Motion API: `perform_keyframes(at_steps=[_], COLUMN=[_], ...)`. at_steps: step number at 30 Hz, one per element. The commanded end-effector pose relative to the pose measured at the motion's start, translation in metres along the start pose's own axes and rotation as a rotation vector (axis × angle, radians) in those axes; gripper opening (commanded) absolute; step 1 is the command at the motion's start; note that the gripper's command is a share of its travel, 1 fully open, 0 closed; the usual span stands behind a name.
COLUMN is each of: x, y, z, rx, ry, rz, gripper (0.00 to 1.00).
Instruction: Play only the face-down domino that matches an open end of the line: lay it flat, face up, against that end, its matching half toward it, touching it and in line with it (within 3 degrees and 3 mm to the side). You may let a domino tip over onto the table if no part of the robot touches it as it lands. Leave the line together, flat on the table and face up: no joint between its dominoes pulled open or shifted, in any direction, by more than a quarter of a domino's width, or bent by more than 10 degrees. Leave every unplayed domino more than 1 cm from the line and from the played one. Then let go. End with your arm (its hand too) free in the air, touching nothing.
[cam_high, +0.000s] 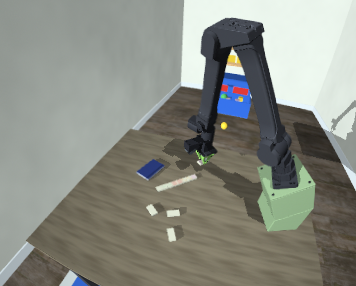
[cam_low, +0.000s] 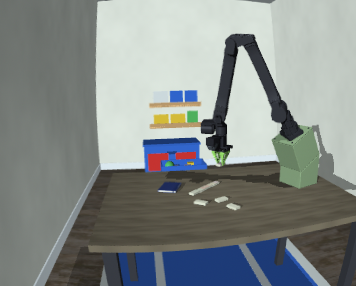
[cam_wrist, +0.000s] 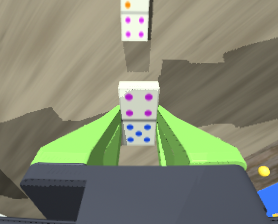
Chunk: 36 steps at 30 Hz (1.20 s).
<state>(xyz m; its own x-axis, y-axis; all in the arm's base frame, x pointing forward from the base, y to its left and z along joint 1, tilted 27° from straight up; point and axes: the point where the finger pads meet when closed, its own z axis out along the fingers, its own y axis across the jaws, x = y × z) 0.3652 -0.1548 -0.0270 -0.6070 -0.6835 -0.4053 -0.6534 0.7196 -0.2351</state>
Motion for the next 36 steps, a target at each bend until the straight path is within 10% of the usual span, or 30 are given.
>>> perform_keyframes(at_steps=[1,36], x=[-0.004,-0.003], y=[-0.003,-0.005], z=[0.013,0.074], rx=[0.004,0.008], ry=[-0.005,-0.007], rz=[0.014,0.019], gripper=[0.21,0.21])
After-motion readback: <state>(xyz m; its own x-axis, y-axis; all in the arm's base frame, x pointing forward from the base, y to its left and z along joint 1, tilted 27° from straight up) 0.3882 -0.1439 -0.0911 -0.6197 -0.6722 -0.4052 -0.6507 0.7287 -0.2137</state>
